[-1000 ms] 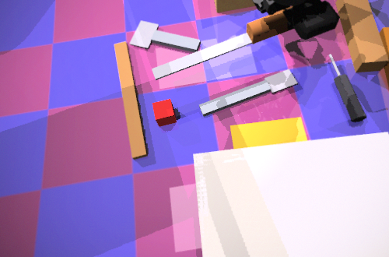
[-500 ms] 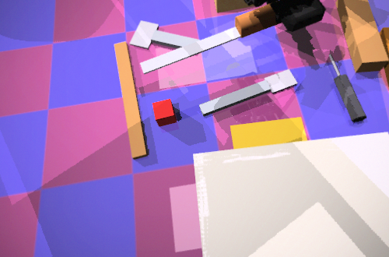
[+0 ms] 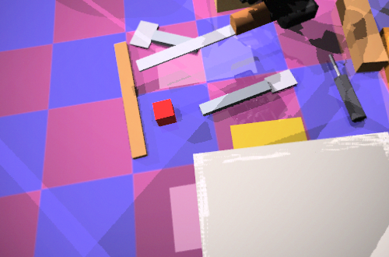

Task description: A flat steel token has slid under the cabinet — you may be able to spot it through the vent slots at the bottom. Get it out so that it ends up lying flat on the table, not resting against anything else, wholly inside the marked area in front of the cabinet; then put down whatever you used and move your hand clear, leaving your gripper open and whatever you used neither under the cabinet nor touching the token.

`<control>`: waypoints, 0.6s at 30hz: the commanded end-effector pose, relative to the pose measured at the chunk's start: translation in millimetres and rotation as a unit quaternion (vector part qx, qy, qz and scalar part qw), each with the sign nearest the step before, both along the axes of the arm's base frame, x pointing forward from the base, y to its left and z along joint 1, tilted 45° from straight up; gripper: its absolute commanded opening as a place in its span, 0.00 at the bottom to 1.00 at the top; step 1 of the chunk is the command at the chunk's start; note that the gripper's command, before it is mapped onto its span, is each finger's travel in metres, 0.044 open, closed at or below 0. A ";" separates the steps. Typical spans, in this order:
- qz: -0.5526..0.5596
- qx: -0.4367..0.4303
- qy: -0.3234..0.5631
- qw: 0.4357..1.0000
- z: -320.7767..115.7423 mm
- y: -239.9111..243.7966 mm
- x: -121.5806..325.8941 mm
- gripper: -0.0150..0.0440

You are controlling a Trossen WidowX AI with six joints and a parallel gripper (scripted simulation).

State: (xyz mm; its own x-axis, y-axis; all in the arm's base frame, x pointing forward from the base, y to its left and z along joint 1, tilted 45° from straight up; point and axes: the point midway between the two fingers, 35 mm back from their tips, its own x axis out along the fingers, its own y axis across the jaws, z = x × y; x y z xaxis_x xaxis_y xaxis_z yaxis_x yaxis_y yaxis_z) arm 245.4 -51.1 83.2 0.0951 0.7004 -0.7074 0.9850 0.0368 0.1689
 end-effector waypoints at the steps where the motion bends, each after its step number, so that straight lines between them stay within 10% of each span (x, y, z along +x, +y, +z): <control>1: 0.006 -0.007 -0.008 1.000 5.3 2.3 -1.4 0.25; 18: 0.015 -0.008 -0.017 1.000 21.5 19.8 -6.1 0.25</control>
State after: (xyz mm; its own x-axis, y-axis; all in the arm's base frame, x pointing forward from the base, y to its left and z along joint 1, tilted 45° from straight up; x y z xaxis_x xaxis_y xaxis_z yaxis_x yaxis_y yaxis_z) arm 240.4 -33.2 99.6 0.0890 0.6974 -0.7111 0.9785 0.0723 0.1934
